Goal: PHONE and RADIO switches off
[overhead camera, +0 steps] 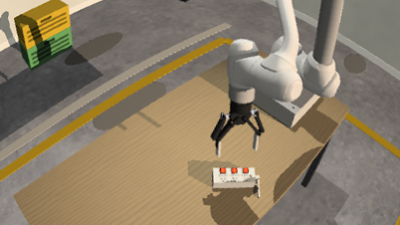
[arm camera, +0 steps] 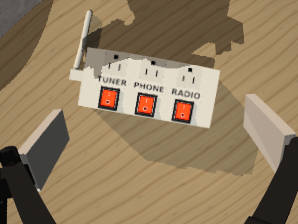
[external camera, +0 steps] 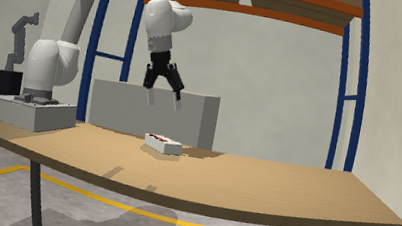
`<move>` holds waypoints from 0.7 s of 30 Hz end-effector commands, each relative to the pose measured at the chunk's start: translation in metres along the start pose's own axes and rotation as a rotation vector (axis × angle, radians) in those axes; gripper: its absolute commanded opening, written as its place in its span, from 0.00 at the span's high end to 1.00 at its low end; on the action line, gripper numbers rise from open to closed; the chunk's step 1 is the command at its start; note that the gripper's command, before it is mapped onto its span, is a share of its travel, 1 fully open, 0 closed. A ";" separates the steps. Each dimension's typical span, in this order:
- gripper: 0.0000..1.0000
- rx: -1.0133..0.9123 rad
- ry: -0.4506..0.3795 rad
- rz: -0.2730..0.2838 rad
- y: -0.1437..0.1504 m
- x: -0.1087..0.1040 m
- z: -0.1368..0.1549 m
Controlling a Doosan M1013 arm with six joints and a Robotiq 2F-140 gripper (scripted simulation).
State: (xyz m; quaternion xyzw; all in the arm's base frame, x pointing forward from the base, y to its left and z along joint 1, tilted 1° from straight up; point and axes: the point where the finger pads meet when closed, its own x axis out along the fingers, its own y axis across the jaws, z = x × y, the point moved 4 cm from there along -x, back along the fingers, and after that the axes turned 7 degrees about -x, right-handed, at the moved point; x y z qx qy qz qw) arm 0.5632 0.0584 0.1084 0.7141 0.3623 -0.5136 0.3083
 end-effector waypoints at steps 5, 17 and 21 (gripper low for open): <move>0.00 0.013 0.003 0.005 0.002 -0.002 0.002; 0.00 0.013 0.003 0.005 0.002 -0.002 0.002; 0.00 -0.006 -0.002 -0.002 0.000 0.000 -0.001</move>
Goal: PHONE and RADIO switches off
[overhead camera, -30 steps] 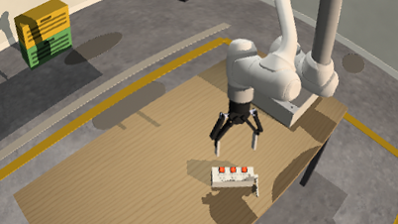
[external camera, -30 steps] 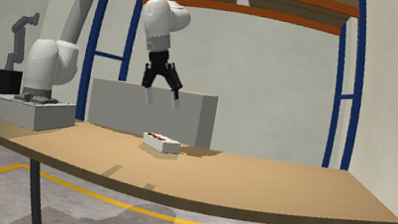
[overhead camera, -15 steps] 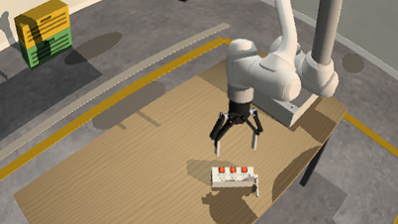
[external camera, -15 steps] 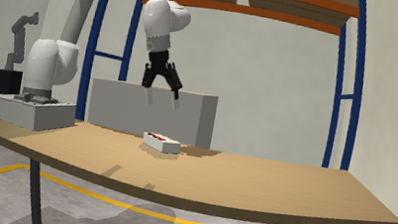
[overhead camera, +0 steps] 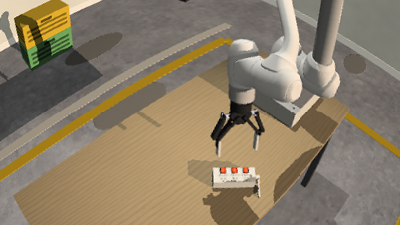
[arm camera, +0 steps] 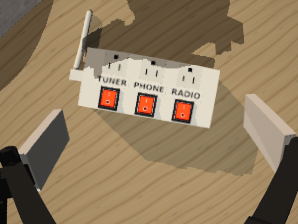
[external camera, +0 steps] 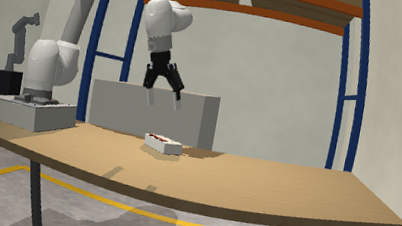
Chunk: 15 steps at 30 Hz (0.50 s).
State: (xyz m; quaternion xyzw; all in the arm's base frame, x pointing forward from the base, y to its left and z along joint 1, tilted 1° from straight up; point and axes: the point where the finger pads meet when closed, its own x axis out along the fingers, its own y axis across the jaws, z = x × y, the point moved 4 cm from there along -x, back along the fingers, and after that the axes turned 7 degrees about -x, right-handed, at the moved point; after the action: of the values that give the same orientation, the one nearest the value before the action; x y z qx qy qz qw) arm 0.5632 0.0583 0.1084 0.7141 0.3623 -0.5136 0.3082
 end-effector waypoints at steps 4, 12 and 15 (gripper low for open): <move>0.00 -0.306 -0.133 -0.095 0.001 0.005 -0.042; 0.00 -0.527 -0.256 -0.154 0.006 0.006 -0.068; 0.00 -0.527 -0.256 -0.154 0.006 0.006 -0.068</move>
State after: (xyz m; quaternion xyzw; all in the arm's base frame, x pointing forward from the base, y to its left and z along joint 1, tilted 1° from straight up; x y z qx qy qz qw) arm 0.6019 0.1057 0.1231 0.5316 0.4840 -0.5089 0.4734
